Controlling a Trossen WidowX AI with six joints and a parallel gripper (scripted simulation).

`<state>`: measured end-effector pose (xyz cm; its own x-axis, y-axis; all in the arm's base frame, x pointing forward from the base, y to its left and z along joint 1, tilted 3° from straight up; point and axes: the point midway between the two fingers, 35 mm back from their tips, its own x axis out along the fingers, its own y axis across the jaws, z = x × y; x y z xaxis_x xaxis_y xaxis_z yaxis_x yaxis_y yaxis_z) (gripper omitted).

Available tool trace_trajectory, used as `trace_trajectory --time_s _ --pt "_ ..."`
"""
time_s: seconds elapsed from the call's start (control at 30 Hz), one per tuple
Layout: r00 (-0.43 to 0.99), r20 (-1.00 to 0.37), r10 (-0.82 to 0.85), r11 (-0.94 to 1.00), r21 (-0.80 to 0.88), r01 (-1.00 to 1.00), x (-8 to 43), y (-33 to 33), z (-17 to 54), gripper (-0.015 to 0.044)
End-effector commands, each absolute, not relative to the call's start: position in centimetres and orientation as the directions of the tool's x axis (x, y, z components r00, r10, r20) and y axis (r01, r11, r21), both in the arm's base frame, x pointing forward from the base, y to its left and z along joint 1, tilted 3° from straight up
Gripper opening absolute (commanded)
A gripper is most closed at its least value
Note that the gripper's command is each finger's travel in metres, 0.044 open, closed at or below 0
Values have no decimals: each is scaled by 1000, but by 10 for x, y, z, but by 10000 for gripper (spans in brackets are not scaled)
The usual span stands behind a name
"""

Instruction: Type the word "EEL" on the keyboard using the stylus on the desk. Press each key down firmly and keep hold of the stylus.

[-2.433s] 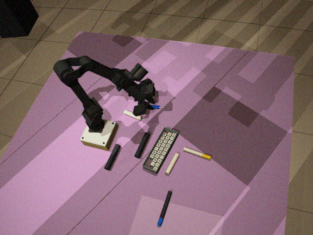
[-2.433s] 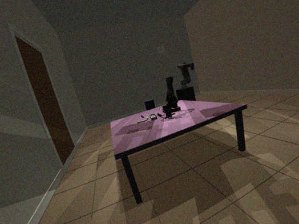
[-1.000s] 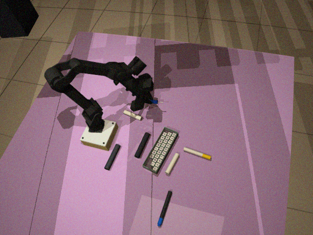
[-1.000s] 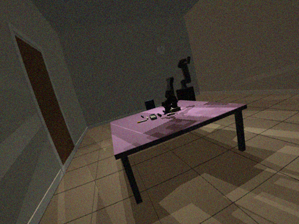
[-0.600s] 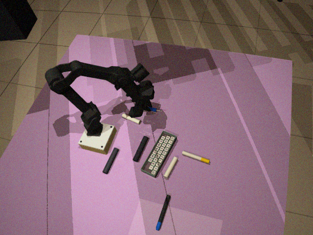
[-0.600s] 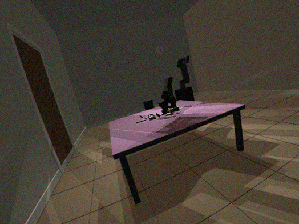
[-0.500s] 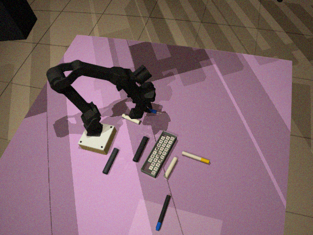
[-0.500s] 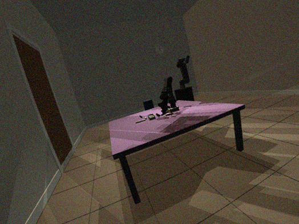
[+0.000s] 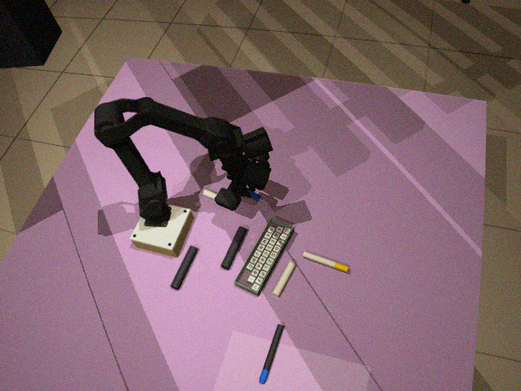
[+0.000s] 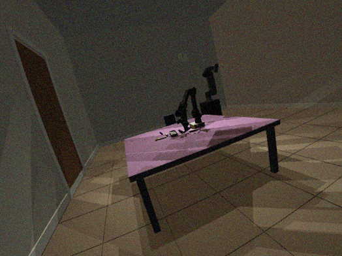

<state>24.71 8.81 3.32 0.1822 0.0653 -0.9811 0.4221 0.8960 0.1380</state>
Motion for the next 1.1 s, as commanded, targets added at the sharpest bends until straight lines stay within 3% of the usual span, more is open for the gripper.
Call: trace_trajectory --time_s 0.0,0.57,1.07 --pt "122 -986 118 847 164 506 252 81 34 0" --pt "-33 -927 374 572 202 795 264 48 41 0" --pt "2 -780 625 217 176 960 280 11 59 0"
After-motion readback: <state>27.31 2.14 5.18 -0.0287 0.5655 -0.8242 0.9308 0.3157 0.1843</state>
